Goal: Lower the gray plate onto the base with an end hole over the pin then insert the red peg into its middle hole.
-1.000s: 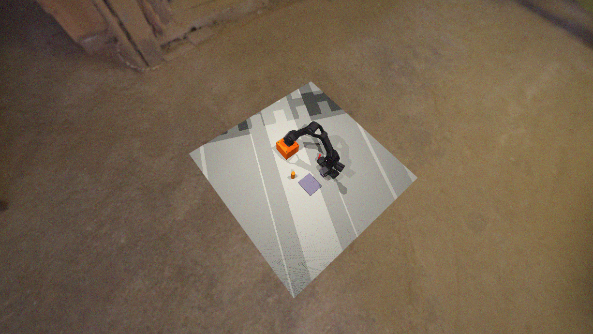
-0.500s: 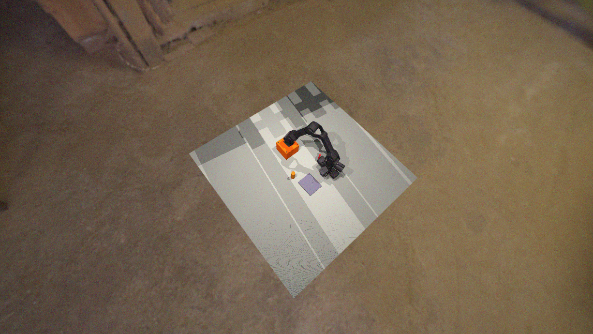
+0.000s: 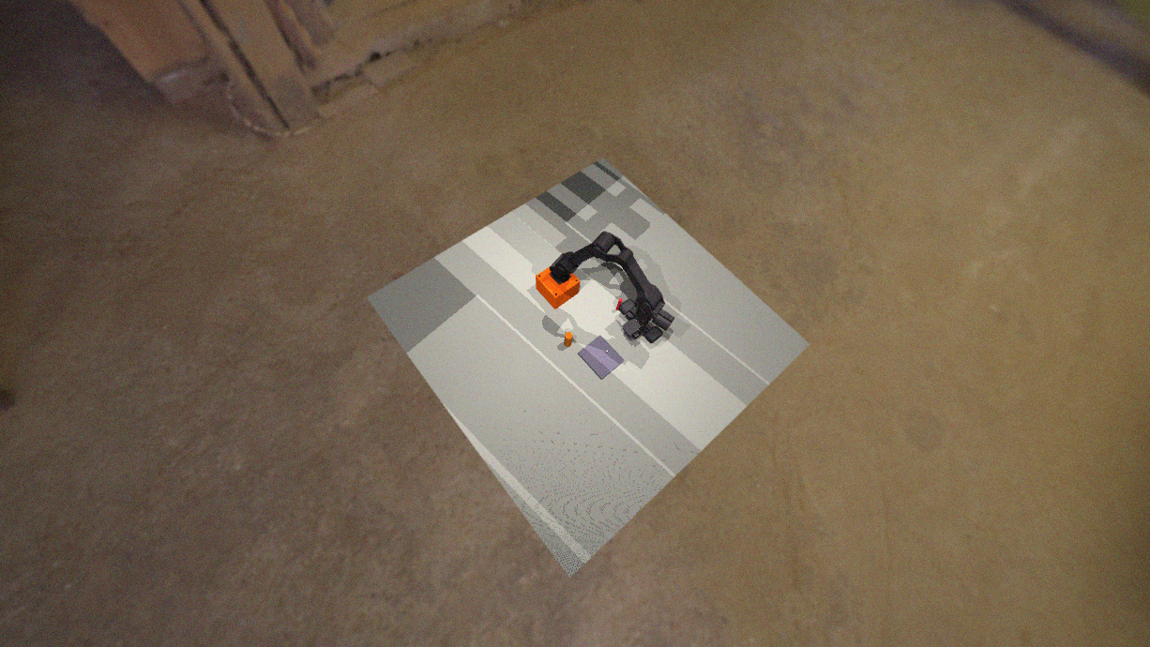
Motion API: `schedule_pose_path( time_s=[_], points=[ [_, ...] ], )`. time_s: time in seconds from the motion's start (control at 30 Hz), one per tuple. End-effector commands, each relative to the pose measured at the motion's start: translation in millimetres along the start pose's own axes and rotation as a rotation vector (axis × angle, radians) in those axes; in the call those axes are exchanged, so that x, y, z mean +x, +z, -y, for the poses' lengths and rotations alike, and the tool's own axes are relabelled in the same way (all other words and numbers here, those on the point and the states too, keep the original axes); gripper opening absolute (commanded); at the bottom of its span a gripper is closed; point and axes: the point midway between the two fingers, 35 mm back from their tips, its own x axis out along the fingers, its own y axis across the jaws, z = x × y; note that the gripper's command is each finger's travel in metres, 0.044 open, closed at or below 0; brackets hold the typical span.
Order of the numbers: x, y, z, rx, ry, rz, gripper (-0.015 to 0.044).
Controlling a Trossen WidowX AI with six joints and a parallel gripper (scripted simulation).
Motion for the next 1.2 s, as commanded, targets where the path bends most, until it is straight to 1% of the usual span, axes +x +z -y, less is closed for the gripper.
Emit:
schedule_pose_path(
  time_s=[0.0,0.73,0.9,1.17],
  points=[
    [-15,0,-3,-0.005,0.013,0.0,0.0],
    [-86,1,-1,-0.005,0.013,0.001,0.0],
    [-87,3,-1,-0.009,0.013,0.001,0.0],
    [-77,23,-6,-0.062,0.015,0.004,0.0]
  ],
)
